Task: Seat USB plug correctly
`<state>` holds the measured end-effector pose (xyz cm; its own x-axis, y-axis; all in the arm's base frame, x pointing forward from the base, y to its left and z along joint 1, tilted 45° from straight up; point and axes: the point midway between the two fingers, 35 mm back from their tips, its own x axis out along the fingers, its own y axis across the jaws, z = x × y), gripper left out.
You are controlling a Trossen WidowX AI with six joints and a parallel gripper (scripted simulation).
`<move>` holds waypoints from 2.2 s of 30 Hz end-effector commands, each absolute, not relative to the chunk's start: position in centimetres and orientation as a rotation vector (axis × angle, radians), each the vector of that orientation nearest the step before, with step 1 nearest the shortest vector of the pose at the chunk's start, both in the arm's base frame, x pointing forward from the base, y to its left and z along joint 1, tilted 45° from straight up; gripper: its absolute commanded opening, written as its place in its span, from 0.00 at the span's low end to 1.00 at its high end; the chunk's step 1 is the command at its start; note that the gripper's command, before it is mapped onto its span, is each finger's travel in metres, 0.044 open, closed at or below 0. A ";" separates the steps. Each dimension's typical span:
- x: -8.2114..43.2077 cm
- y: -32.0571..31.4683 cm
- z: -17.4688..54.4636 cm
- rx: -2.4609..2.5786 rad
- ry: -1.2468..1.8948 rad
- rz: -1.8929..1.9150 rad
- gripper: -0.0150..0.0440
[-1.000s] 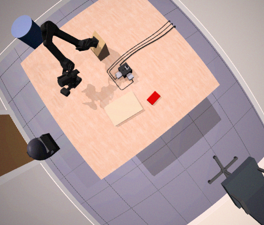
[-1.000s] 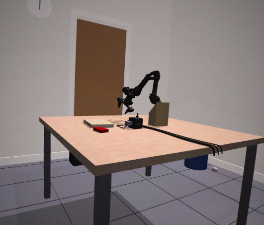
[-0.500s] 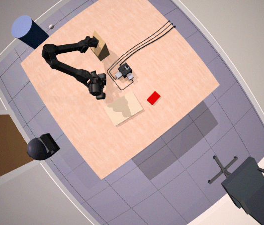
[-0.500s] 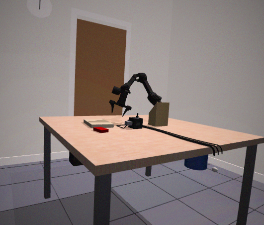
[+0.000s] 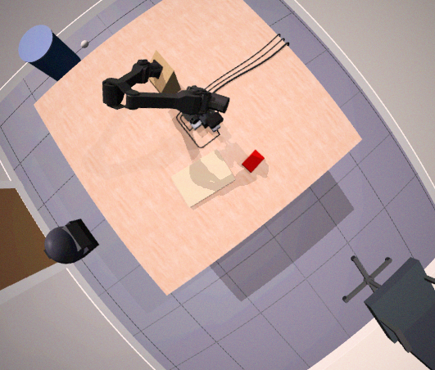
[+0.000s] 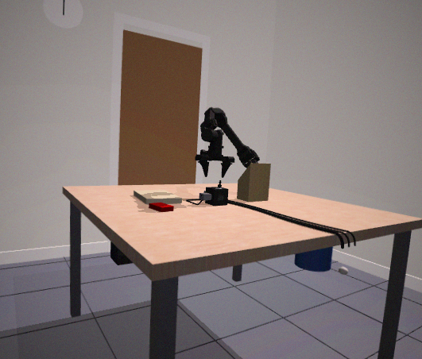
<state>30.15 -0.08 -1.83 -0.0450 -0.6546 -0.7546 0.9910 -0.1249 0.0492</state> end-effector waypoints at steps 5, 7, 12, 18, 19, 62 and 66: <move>29.2 3.1 -3.2 0.624 0.639 -1.568 1.00; 29.2 3.1 -3.2 0.624 0.639 -1.568 1.00; 29.1 2.8 -3.4 0.624 0.639 -1.568 1.00; 29.1 2.4 -3.9 0.623 0.638 -1.568 1.00; 29.1 2.3 -4.0 0.623 0.638 -1.568 1.00; 29.0 1.1 -5.2 0.630 0.638 -1.572 0.25; 29.0 1.1 -5.2 0.630 0.638 -1.572 0.25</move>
